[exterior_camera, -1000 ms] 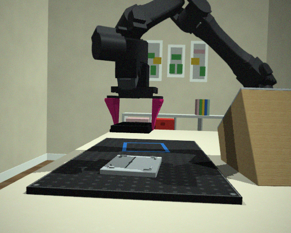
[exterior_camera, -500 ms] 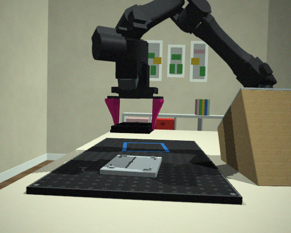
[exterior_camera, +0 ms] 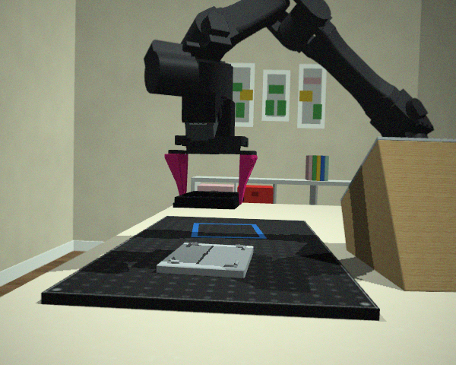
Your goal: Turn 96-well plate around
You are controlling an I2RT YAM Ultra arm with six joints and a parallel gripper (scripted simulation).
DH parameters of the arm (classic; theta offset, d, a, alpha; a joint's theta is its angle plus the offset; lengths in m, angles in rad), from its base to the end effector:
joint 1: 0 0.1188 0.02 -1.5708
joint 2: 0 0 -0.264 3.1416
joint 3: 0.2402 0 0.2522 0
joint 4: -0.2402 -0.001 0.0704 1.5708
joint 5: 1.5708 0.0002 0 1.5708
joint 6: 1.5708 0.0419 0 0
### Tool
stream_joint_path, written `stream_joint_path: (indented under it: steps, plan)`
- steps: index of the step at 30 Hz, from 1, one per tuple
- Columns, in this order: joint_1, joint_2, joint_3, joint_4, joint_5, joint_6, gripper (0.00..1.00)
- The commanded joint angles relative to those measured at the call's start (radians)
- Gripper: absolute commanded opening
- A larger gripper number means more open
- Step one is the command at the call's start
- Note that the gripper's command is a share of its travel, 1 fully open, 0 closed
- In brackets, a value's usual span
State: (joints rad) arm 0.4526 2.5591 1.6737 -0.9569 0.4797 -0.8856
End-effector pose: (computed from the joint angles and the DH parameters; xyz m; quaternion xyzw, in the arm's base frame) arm 0.3794 0.1641 0.0088 0.6222 -0.7350 0.2016 0.1790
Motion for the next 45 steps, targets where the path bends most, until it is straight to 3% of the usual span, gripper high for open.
stream_joint_path:
  steps: [1, 23, 45]
  plan:
    - [0.015, -0.012, 0.003, 0.001, -0.001, 0.0, 0.0]
    - [0.014, -0.013, 0.002, 0.002, -0.001, -0.001, 0.0]
    - [-0.026, 0.033, -0.041, 0.111, 0.009, -0.045, 0.0]
